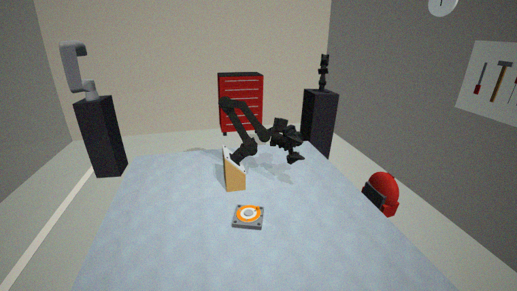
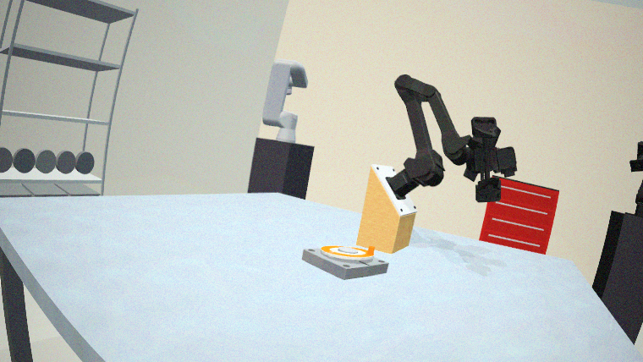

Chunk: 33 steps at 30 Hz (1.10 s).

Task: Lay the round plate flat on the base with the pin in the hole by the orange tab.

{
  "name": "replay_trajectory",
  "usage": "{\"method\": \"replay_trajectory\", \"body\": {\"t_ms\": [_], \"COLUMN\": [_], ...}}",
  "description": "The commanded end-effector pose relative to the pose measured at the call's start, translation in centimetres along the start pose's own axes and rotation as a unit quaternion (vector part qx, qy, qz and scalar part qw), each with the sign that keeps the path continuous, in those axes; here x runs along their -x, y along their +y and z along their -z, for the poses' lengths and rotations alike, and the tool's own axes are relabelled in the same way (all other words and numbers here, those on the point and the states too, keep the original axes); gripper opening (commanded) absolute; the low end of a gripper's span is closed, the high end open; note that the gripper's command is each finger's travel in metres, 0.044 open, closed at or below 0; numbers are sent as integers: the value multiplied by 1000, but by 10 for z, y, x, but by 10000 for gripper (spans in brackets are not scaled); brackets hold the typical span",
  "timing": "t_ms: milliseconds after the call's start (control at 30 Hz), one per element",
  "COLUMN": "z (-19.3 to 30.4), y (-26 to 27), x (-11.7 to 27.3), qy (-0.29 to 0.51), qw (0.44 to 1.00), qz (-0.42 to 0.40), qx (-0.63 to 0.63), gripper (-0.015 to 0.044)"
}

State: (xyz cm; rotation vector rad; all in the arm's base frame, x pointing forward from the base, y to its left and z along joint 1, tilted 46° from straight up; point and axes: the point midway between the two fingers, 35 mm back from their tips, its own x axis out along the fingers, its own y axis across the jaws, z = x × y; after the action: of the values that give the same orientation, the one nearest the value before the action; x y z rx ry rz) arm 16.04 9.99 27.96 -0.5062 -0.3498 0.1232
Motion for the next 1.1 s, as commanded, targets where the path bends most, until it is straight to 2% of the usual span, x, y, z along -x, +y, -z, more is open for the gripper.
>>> {"method": "replay_trajectory", "body": {"t_ms": [0,133,233,300,467,600,767,833,1033,1067], "z": [0,1,20,26,87,124,191,197,236,237], "y": [1,31,59,65,98,108,115,115,107,107], "x": [-1,-24,-44,-47,-64,-63,-43,-39,-7,-6], "qy": [-1,7,44,56,172,251,422,442,592,594], "qw": [1000,995,982,978,937,904,809,794,628,623], "qz": [-2,-61,-131,-147,-269,-327,-409,-414,-414,-413], "qx": [4,81,128,135,141,110,-23,-45,-290,-297], "gripper": [374,269,190,138,6,0,0,0,0,0]}}
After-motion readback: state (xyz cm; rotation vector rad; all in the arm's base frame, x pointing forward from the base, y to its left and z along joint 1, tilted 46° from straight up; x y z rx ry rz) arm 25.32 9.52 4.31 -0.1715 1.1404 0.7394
